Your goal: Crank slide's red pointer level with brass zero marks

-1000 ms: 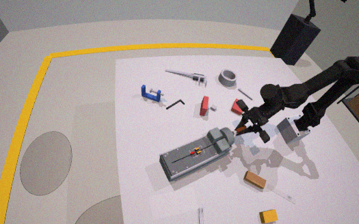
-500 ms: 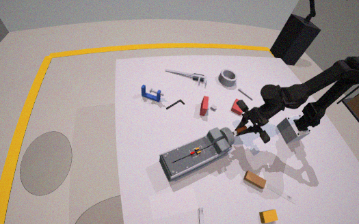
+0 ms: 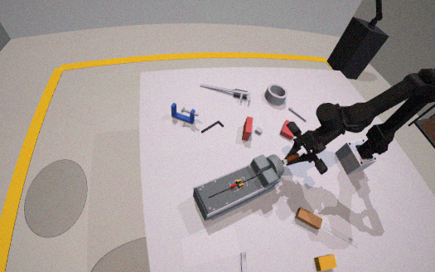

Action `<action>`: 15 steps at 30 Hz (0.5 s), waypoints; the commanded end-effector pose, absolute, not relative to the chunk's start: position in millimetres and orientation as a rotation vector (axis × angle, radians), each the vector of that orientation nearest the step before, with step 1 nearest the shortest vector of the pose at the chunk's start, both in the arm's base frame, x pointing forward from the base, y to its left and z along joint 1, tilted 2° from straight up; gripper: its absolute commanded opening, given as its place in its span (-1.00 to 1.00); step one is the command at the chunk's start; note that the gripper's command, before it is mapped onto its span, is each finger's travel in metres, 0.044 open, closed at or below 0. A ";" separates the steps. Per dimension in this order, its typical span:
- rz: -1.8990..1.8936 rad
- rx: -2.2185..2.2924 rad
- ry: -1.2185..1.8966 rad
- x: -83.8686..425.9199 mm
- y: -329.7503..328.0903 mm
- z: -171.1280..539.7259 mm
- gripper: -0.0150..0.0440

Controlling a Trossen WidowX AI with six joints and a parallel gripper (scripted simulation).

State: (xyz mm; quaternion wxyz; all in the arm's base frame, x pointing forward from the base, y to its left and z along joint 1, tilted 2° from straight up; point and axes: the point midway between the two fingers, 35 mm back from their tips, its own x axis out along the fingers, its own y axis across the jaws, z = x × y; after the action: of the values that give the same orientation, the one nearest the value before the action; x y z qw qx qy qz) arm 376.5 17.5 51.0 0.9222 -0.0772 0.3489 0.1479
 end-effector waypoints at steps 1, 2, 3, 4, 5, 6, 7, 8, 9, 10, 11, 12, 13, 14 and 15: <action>0.328 -0.154 0.723 373.7 25.9 48.2 -0.49; 0.328 -0.154 0.723 373.6 25.9 48.1 -0.49; 0.328 -0.154 0.723 373.6 26.0 48.0 -0.49; 0.328 -0.154 0.723 373.6 26.1 47.9 -0.49; 0.328 -0.154 0.723 373.5 26.2 47.7 -0.49; 0.328 -0.154 0.723 373.5 26.2 47.6 -0.49; 0.328 -0.154 0.723 373.5 26.3 47.5 -0.49; 0.328 -0.154 0.723 373.5 26.4 47.4 -0.49; 0.328 -0.154 0.723 373.4 26.5 47.3 -0.49; 0.328 -0.154 0.723 373.4 26.6 47.2 -0.49; 0.328 -0.154 0.723 373.4 26.6 47.1 -0.49; 0.328 -0.154 0.723 373.4 26.7 47.0 -0.49; 0.328 -0.154 0.723 373.3 26.8 46.9 -0.49; 0.328 -0.154 0.723 373.3 26.9 46.8 -0.49; 0.328 -0.154 0.723 373.3 26.9 46.7 -0.49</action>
State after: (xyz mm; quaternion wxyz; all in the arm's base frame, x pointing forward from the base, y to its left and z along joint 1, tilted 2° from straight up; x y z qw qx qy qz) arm 376.0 18.8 49.8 0.9224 -0.0767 0.3482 0.1486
